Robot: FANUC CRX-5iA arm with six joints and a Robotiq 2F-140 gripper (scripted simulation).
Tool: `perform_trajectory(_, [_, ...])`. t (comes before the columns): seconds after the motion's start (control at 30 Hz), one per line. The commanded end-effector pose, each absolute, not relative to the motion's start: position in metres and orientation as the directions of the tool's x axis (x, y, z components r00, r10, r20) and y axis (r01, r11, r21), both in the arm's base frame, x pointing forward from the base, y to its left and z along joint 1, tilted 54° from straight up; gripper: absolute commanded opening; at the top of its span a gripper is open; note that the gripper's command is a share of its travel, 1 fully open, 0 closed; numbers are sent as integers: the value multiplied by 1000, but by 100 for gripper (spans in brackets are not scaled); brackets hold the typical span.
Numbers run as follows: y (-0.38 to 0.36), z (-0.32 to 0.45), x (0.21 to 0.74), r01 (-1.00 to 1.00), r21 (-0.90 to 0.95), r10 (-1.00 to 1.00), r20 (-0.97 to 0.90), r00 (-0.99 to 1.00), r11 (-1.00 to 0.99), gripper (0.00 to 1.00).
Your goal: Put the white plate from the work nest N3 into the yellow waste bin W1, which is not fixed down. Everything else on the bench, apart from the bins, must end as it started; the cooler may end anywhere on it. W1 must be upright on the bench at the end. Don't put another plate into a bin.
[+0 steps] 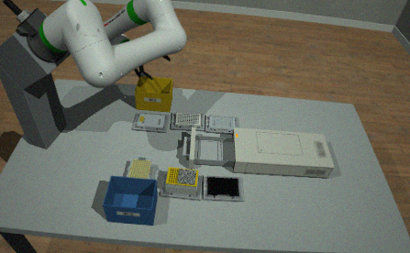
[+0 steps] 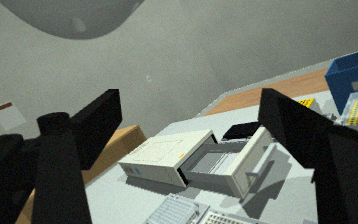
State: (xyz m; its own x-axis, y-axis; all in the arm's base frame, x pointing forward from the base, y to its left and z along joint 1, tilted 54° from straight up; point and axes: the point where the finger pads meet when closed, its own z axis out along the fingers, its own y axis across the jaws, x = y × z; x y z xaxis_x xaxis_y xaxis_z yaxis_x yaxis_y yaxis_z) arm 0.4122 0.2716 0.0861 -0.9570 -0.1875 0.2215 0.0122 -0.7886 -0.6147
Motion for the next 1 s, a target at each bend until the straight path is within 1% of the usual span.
perform_trajectory(0.0, [260, 95, 419, -91, -639, -116, 274, -955, -764, 10])
perform_trajectory(0.33, [220, 117, 440, -358, -667, 43, 439, -897, -654, 10])
perform_trajectory(0.4, [220, 117, 440, -358, -667, 43, 439, -897, -654, 10])
perform_trajectory(0.57, [198, 127, 448, -498, -655, 104, 543, -834, -569, 10])
perform_trajectory(0.87, [157, 140, 460, -703, -583, 147, 718, -681, -407, 10])
perform_trajectory(0.97, [153, 141, 461, -724, -571, 147, 737, -660, -388, 10])
